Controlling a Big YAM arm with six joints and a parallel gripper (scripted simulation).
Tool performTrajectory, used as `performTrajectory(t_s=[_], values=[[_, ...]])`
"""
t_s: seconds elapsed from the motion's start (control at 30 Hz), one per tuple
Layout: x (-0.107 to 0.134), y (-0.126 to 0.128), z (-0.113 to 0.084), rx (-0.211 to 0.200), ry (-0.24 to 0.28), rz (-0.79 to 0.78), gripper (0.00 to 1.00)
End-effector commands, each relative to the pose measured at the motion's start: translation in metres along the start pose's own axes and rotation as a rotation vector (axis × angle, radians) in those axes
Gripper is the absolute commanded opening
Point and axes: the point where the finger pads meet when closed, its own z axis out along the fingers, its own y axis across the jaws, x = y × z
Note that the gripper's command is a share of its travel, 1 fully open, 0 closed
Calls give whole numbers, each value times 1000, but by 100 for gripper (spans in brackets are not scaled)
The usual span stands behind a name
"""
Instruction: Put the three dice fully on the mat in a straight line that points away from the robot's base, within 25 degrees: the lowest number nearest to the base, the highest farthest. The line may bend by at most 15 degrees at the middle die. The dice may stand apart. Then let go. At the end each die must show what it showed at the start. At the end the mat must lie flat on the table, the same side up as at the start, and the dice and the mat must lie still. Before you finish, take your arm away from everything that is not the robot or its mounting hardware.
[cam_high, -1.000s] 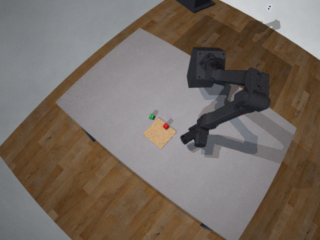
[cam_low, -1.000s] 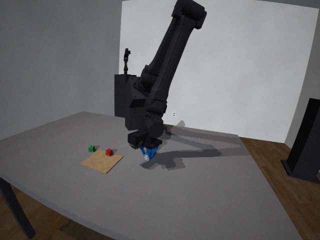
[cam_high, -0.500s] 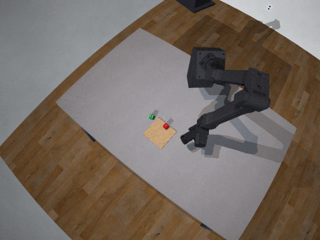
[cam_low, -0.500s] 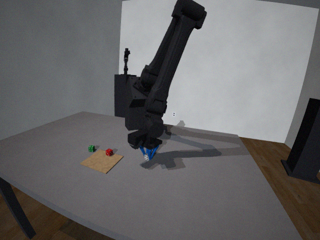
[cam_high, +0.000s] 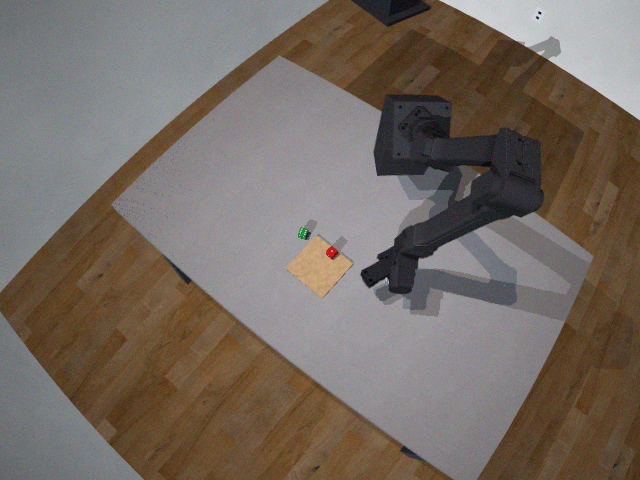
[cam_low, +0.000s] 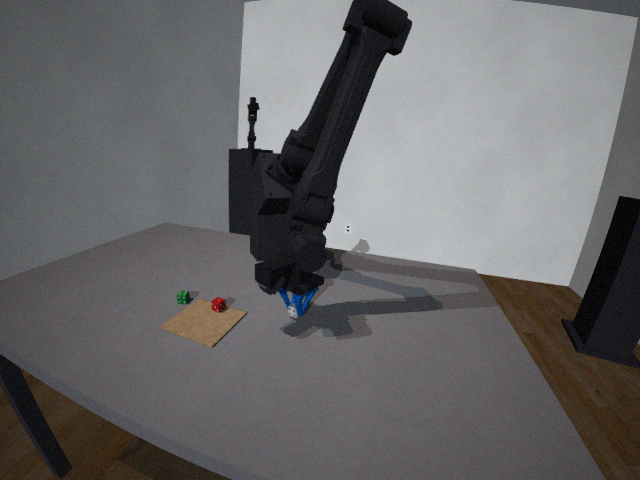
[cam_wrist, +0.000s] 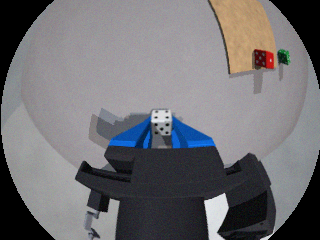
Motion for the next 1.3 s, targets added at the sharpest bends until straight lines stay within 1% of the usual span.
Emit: performTrajectory(t_s=[0.0,0.1,0.17,0.4,0.5,0.57,0.63,0.67,0.77,0.83,1.0,1.07,1.1,1.17,1.23,1.27], values=[[-4,-1,-20,-4,-17,-7,20],[-4,0,-38,-7,-19,-8,20],[-4,0,-38,-7,-19,-8,20],[-4,1,-78,-7,-19,-8,20],[-6,4,-90,-13,-24,-11,20],[-6,4,-94,-13,-25,-11,20],[-3,7,-95,-18,-15,-20,20],[0,0,-89,3,3,-11,20],[0,0,-90,4,2,-10,20],[-2,3,-91,-5,-6,-10,20],[-2,2,-90,-3,-7,-11,20],[-14,4,-91,-3,-18,-16,20],[-17,1,-90,4,-13,-24,20],[-32,-9,-87,17,-7,-54,20],[-55,-25,-84,29,2,-96,20],[-55,-25,-84,29,2,-96,20]])
